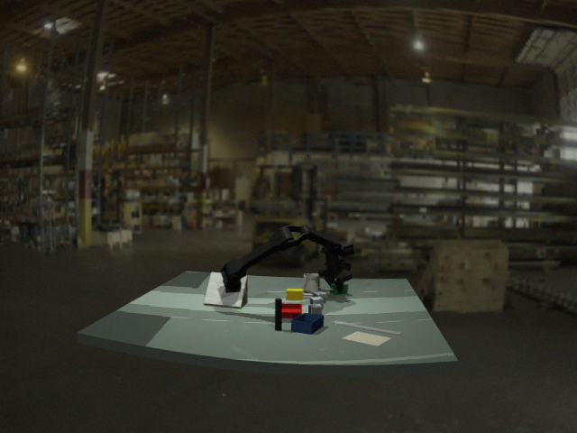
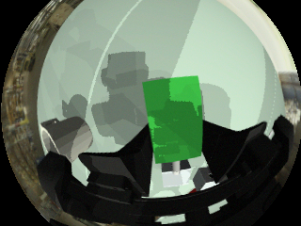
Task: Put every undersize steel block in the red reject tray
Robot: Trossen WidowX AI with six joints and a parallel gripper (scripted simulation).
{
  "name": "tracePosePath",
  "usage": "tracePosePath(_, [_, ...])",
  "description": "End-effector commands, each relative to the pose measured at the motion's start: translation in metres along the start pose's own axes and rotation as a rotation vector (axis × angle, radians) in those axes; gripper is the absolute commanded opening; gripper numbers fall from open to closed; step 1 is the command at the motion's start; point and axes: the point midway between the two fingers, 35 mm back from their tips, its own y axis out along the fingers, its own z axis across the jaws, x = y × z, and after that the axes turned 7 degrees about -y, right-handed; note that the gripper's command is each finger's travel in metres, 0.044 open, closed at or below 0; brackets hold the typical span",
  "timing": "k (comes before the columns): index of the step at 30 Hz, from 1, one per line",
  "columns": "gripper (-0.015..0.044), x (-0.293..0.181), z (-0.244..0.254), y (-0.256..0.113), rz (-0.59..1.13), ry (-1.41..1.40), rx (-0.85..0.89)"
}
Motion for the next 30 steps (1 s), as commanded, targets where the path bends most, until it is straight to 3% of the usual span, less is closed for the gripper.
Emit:
tracePosePath(1, [0.0, 0.005, 0.0, -0.017, -0.004, 0.002, 0.0])
tracePosePath(4, [0.0, 0.008, -0.001, -0.043, 0.01, -0.001, 0.005])
tracePosePath(10, [0.0, 0.003, 0.0, -0.047, 0.03, -0.056, 0.014])
tracePosePath(30, [0.0, -0.094, 0.04, -0.067, 0.106, -1.634, 0.315])
